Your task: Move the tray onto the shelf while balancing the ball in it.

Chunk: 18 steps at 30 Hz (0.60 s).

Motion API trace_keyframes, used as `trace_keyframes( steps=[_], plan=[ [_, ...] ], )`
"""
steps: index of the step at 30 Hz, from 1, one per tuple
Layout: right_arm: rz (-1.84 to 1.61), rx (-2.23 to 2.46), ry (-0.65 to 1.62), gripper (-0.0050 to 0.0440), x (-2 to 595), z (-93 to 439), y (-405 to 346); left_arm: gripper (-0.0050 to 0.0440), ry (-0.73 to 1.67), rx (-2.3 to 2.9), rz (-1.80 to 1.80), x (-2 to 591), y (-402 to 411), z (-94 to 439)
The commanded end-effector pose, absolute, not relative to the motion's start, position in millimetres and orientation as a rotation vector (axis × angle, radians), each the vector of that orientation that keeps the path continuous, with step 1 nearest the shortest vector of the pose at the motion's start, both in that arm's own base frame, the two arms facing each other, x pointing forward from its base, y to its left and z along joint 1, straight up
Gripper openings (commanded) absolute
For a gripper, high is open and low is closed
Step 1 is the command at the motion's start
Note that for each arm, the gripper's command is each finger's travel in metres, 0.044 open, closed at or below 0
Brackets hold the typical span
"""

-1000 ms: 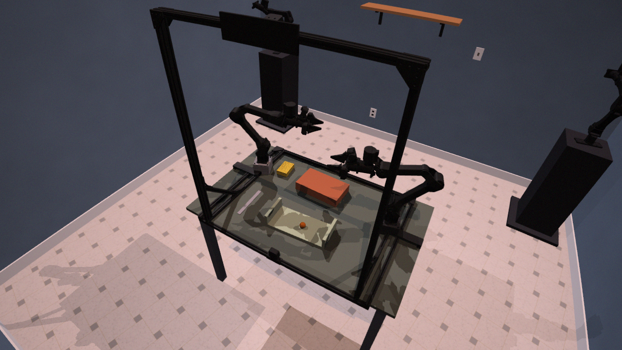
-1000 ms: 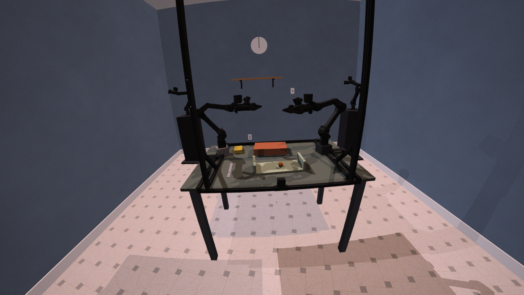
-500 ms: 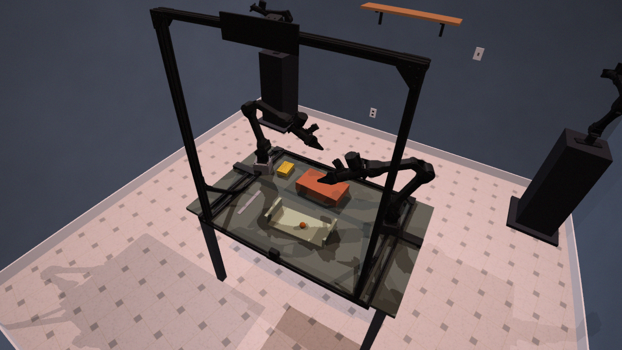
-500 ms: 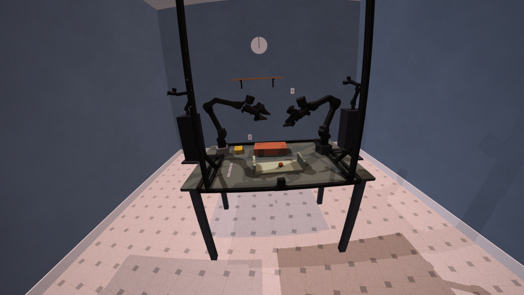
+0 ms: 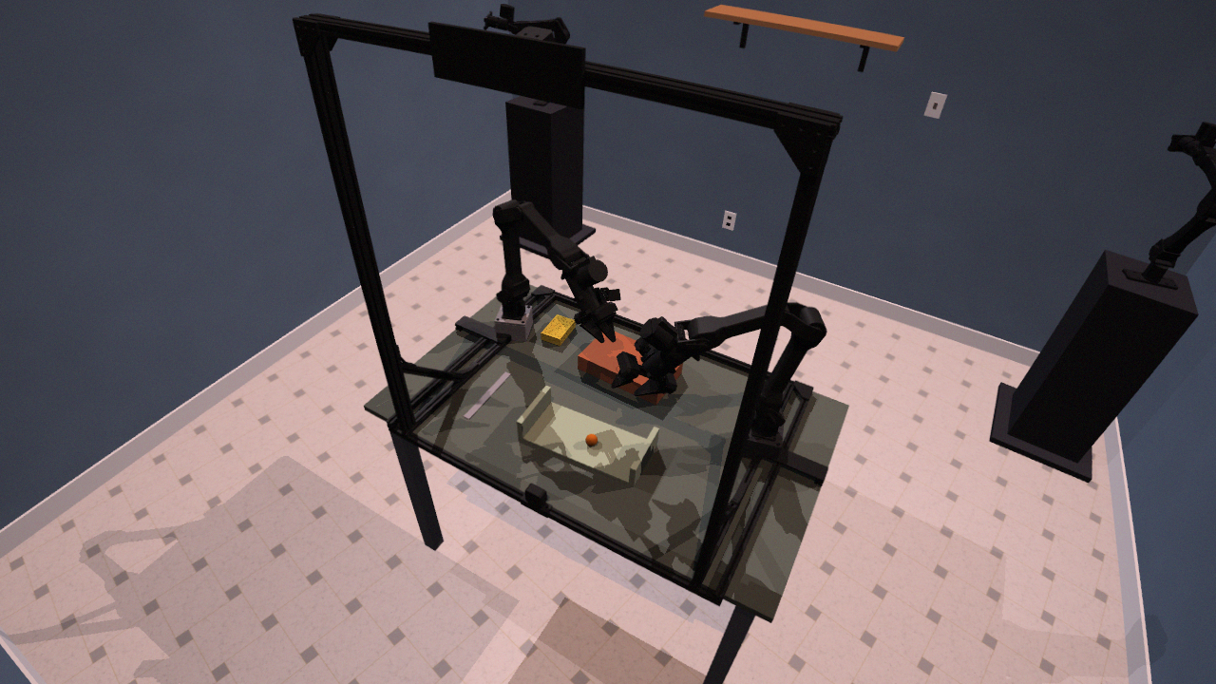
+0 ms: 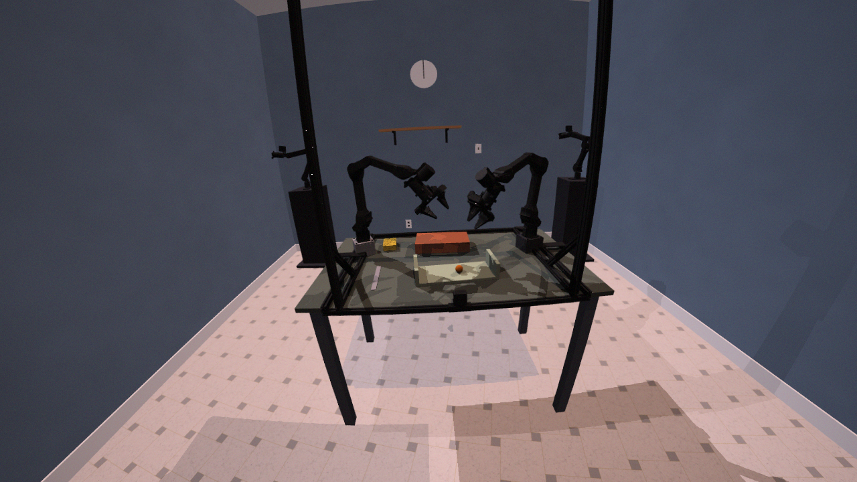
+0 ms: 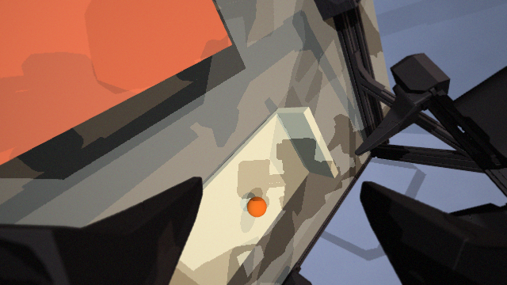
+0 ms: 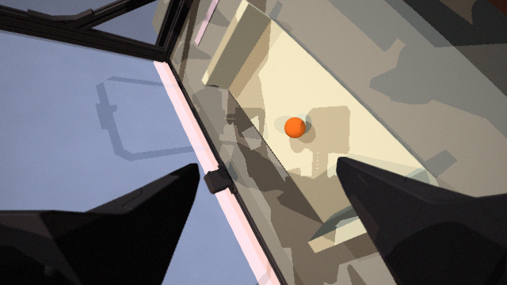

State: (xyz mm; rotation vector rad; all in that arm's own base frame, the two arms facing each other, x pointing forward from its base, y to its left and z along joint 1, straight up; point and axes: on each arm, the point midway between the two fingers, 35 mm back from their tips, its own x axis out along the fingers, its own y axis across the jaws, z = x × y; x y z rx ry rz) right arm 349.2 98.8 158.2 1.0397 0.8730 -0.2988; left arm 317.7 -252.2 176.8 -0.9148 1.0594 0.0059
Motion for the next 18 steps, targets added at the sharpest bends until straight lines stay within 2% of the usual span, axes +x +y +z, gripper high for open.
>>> trace_keyframes(
  steps=[1, 11, 18],
  plan=[
    [-0.464, 1.15, 0.994, 0.04, 347, 137, 114, 0.04, 1.216, -0.969, 0.159, 300, -290, 156],
    [-0.83, 1.284, 1.128, 0.04, 326, 99, 136, 0.04, 1.382, -1.007, 0.51, 239, -343, 111],
    [-1.137, 1.33, 1.149, 0.04, 306, 76, 149, 0.04, 1.389, -0.995, 0.801, 186, -369, 81]
  ],
)
